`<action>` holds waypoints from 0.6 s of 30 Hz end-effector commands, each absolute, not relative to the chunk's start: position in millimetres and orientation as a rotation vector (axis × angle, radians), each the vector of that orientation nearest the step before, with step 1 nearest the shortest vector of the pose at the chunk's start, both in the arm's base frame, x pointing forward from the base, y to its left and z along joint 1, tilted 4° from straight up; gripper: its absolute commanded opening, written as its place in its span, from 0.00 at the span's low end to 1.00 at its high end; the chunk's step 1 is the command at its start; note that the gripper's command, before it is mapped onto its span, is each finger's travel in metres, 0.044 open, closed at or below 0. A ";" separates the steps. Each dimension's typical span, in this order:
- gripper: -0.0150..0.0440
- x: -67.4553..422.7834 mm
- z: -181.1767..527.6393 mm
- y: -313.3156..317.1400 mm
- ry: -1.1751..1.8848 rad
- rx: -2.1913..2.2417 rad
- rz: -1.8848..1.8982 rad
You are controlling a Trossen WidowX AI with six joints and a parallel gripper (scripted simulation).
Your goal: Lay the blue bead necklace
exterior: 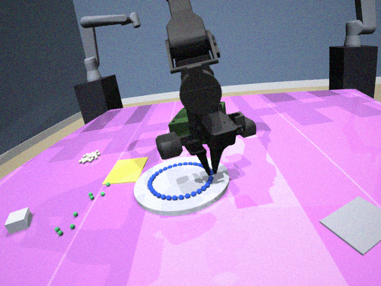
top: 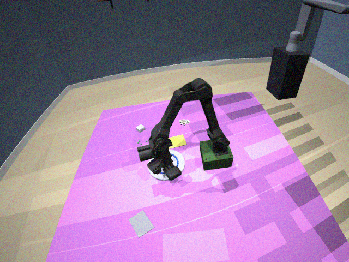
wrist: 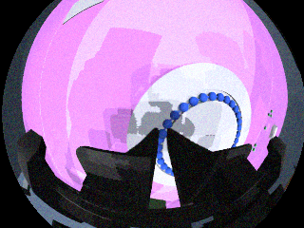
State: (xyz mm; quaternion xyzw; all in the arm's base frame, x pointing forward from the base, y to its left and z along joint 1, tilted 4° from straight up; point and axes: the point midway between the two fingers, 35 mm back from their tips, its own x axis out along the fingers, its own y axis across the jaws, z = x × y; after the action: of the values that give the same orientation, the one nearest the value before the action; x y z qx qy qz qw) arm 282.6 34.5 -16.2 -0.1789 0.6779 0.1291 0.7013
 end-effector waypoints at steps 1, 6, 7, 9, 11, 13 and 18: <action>0.34 282.8 -15.9 34.6 1.509 -0.398 0.287; 0.57 282.8 -15.9 34.6 1.509 -0.398 0.287; 0.61 282.8 -15.9 34.6 1.509 -0.398 0.287; 0.70 282.8 -15.9 34.6 1.509 -0.398 0.287; 0.79 282.8 -15.9 34.6 1.509 -0.398 0.287; 0.88 282.2 -14.5 34.5 1.511 -0.398 0.285; 1.00 281.6 -12.0 34.7 1.516 -0.398 0.282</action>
State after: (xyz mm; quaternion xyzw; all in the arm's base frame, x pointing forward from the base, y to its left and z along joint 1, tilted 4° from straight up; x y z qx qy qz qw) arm 281.7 34.6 -14.6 -0.1791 0.6795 0.1295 0.6996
